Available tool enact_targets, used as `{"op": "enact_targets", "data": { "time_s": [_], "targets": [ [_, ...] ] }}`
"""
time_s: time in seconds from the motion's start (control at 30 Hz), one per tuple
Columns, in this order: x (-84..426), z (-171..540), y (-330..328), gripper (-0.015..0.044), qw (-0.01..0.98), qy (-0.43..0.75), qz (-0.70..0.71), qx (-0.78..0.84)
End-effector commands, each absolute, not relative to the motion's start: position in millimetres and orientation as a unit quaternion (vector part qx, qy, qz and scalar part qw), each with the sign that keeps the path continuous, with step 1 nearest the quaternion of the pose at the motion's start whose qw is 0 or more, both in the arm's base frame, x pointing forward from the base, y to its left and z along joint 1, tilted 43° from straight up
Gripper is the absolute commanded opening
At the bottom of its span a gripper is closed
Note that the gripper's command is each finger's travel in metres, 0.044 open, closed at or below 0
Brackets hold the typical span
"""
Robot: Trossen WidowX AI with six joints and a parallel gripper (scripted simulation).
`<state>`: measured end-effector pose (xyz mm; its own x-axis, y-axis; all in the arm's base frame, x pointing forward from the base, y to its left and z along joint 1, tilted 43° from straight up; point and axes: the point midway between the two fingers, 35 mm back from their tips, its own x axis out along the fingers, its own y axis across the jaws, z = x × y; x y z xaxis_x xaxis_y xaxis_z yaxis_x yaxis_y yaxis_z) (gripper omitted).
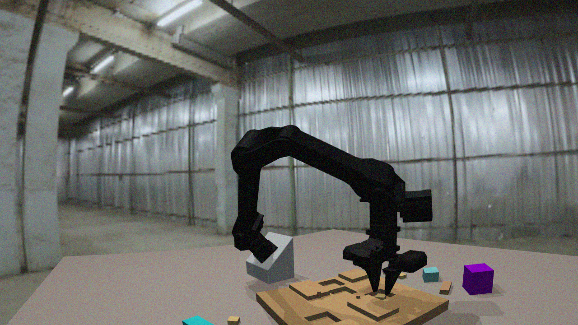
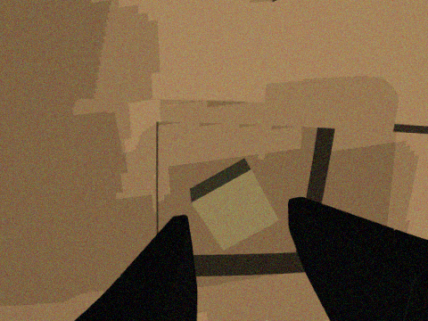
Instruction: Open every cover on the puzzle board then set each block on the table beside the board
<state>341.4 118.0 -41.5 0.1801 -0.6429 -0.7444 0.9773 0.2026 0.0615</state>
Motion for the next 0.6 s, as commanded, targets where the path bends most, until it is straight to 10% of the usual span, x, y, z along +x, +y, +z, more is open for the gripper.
{"op": "enact_targets", "data": {
  "time_s": [0.0,0.57],
  "targets": [
    [341.7,-42.7,115.6,0.0144,0.716,0.299,-0.567,0.276],
    [343.7,-50.0,109.2,0.0144,0.731,0.329,-0.549,0.237]
  ]
}}
